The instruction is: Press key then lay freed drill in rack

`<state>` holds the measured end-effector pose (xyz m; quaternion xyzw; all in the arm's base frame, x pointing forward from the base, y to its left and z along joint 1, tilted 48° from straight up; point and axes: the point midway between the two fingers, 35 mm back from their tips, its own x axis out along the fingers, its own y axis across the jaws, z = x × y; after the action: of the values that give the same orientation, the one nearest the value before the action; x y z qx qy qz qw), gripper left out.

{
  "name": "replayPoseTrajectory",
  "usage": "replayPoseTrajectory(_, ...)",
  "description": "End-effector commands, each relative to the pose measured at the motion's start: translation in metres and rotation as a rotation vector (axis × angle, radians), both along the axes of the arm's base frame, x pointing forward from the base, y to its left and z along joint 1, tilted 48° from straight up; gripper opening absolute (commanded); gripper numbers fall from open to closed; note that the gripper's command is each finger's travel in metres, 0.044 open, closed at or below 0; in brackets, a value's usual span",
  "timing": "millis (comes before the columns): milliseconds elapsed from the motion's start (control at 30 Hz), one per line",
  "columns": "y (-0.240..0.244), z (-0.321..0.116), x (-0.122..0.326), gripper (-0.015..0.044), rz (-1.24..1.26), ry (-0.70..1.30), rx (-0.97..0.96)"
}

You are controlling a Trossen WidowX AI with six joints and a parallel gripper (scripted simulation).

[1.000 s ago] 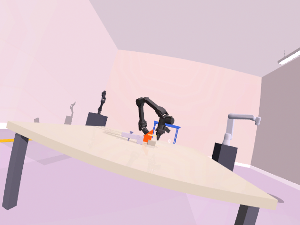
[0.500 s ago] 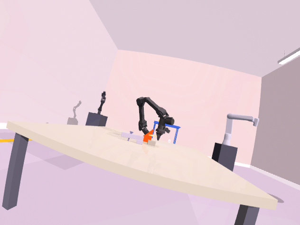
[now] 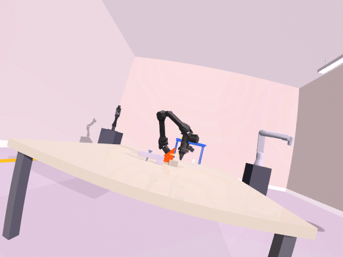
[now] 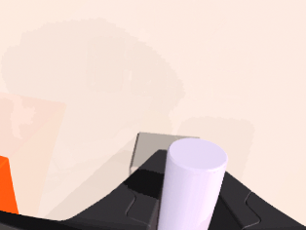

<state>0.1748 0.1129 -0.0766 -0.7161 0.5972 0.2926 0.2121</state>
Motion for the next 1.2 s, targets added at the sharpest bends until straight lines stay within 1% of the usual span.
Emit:
replayPoseTrajectory(0,-0.004,-0.003,-0.001,0.0000,-0.006,-0.002,0.005)
replayPoseTrajectory(467,-0.019,-0.015,0.001,0.0000,-0.006,-0.002,0.004)
replayPoseTrajectory(1167,-0.029,-0.028,0.006,0.0000,-0.006,-0.003,0.004)
